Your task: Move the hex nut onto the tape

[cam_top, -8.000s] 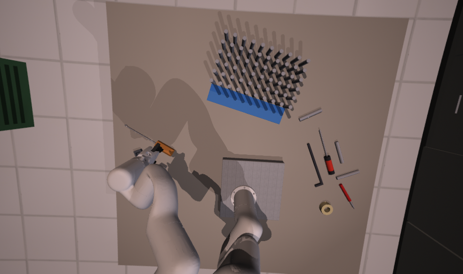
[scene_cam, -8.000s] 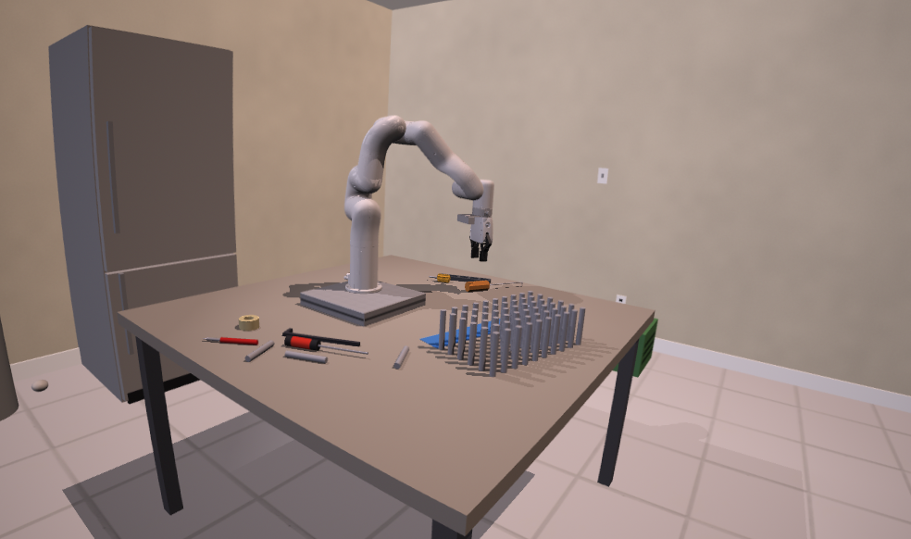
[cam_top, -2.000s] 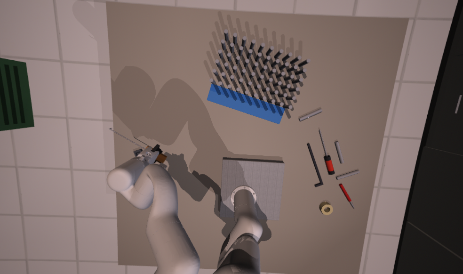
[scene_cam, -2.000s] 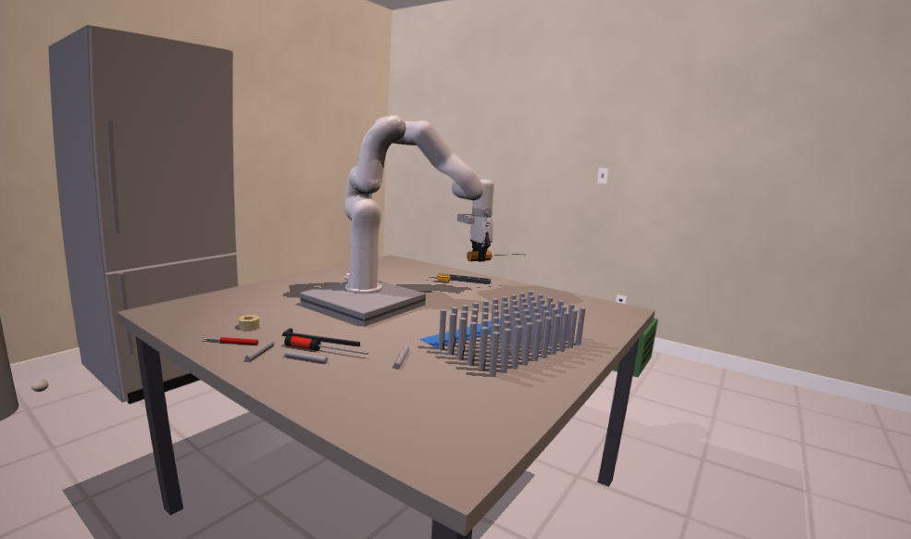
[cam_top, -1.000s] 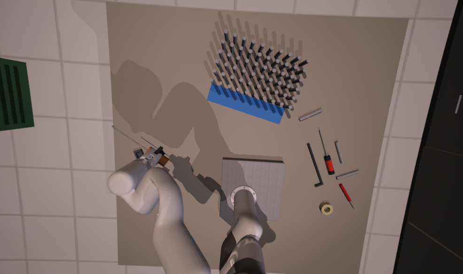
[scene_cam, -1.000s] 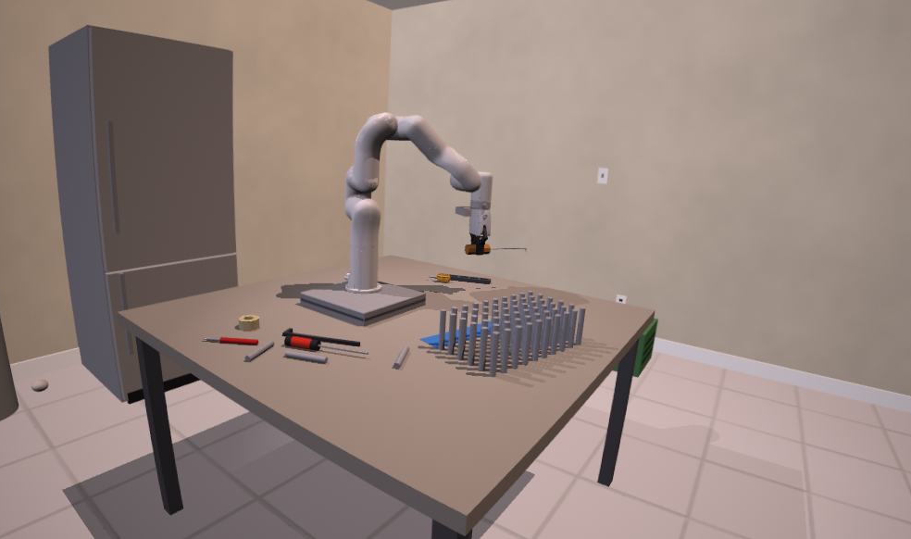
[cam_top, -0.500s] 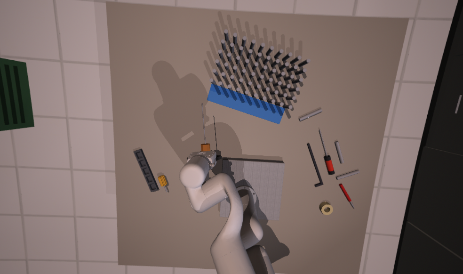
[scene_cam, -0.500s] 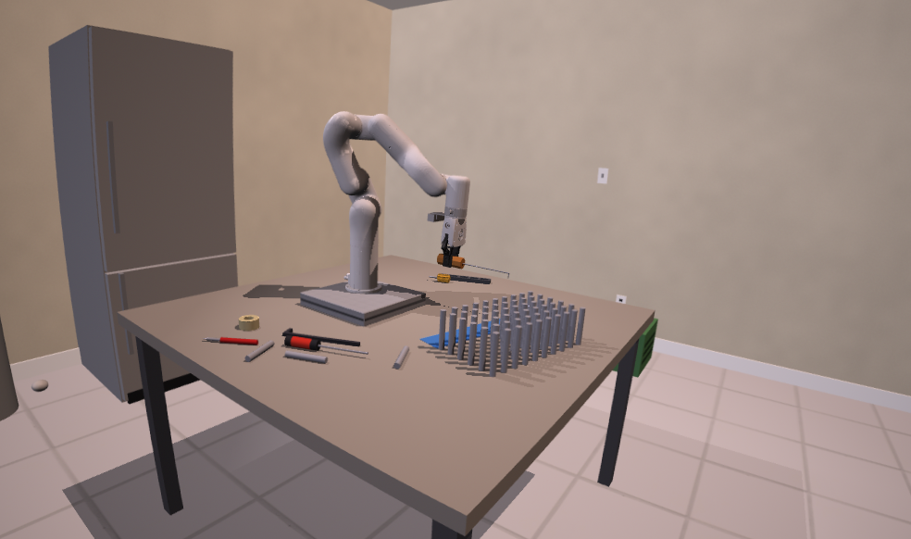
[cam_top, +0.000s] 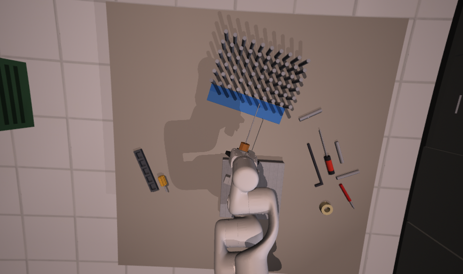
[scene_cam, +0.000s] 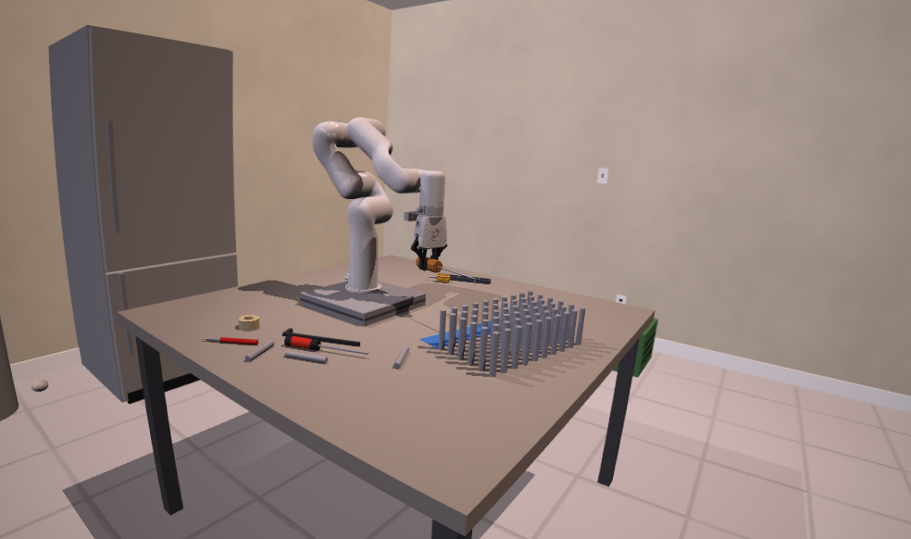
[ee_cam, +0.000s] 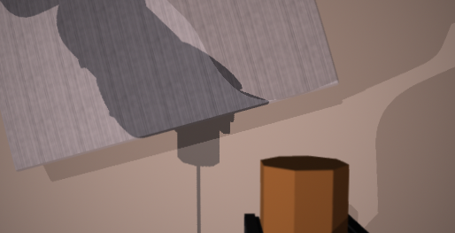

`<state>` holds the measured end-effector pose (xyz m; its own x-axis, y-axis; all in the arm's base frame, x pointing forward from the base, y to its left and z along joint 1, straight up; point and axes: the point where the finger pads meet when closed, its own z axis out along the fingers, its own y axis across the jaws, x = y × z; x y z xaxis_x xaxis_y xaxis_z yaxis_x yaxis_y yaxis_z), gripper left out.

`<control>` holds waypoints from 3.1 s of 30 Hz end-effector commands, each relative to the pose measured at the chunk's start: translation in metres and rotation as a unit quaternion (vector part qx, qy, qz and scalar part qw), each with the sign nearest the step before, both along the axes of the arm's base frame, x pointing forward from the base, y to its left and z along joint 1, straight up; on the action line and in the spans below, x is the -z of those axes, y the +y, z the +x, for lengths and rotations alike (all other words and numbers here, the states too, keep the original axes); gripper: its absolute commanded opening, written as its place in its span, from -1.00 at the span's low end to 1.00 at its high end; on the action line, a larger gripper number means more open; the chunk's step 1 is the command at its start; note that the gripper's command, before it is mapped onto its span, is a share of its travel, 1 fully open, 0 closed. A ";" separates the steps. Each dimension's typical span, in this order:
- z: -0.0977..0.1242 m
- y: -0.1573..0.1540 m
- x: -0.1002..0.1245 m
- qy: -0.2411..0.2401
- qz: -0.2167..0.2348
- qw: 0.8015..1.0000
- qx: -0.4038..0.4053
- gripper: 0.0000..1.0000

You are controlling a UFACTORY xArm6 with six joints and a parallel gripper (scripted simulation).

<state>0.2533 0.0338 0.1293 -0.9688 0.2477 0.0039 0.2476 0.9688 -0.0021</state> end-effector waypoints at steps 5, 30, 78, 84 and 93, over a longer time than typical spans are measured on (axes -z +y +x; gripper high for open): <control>0.001 -0.001 -0.001 -0.001 0.001 1.000 -0.001 -1.00; 0.001 -0.001 0.037 0.000 0.002 1.000 0.000 -1.00; 0.001 0.000 0.111 0.000 0.002 1.000 -0.001 -1.00; 0.001 0.000 0.123 0.000 0.002 1.000 -0.001 -1.00; 0.001 0.000 0.138 0.000 0.002 1.000 -0.001 -1.00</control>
